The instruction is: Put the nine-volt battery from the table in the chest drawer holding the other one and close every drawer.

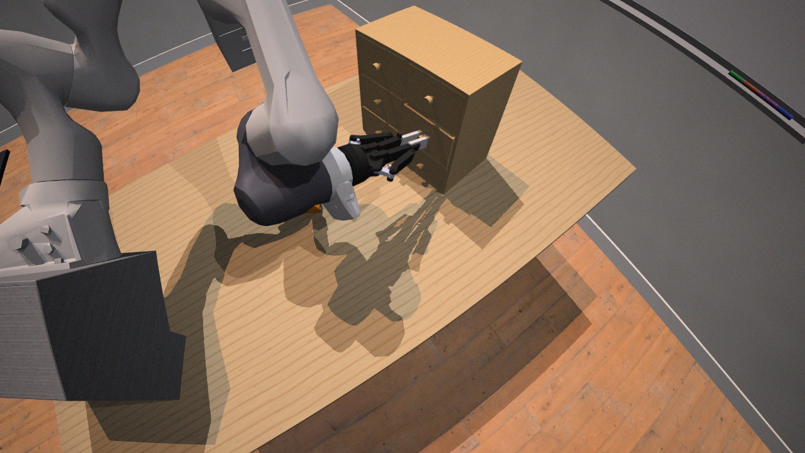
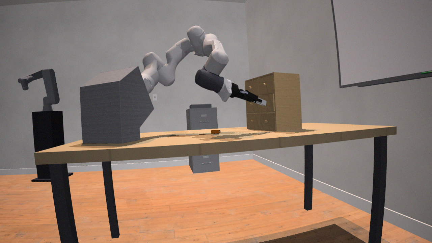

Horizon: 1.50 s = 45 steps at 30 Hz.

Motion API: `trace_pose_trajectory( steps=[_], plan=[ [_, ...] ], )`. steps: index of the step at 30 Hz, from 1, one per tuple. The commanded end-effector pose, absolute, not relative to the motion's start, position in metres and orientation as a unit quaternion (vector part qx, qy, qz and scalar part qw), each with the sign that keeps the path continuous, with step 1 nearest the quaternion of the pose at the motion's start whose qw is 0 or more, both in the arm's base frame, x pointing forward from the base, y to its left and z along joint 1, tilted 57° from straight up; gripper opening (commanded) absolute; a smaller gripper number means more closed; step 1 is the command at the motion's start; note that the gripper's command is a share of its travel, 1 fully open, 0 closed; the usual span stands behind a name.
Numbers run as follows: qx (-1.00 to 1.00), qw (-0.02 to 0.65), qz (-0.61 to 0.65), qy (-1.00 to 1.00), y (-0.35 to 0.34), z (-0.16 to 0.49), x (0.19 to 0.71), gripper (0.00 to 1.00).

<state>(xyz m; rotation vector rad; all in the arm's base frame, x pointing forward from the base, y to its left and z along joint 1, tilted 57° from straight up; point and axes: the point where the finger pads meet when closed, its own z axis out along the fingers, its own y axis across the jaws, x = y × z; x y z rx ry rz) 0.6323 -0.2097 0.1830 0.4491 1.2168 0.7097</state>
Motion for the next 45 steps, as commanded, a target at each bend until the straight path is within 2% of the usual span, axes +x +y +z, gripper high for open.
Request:
trace_pose_trajectory(
  steps=[1,45],
  plan=[
    [0.203,0.74,0.322,0.554,-0.21,0.182,0.629,0.08],
    [0.203,0.74,0.322,0.554,-0.2,0.155,0.585,0.08]
  ],
)
